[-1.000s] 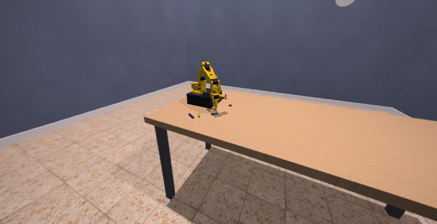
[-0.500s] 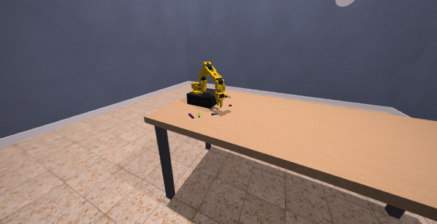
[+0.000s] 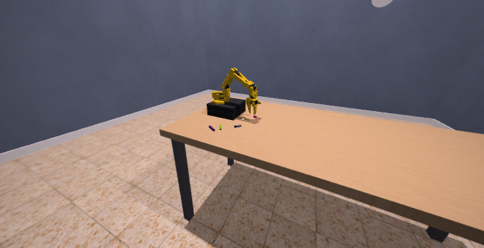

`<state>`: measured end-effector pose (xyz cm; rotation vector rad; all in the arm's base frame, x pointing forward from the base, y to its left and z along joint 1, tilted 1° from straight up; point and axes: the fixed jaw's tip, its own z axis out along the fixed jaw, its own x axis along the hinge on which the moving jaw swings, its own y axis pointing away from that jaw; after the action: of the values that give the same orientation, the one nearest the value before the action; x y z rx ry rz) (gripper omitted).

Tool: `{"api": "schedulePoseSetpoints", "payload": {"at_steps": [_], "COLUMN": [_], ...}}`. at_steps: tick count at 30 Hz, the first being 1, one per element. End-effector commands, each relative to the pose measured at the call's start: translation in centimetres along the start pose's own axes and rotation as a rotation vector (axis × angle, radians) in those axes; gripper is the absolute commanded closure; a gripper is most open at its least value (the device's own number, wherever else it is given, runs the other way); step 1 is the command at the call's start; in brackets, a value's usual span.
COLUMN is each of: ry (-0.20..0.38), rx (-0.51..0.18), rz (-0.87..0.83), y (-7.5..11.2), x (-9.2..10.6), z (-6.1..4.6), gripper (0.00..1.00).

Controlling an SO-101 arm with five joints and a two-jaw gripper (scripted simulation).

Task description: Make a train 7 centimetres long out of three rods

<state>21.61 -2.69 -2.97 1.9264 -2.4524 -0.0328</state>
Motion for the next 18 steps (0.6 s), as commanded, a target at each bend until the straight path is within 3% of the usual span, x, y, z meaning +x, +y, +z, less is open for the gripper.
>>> {"api": "schedulePoseSetpoints", "payload": {"at_steps": [1,7,9,15,18], "ry": [0.002,0.009,0.009,0.018,0.021], "rx": [0.008,0.006,0.006,0.005,0.005], "rz": [-0.134,-0.362,-0.362,-0.596,-0.673], "y": [0.4,2.5,2.5,5.9,7.2], "x": [-3.6,-8.6,-8.6,-13.1,-14.3], "z": [-0.2,-0.1,-0.1,0.1,0.2], "gripper": [0.82,0.82,0.82,0.82,0.82]}}
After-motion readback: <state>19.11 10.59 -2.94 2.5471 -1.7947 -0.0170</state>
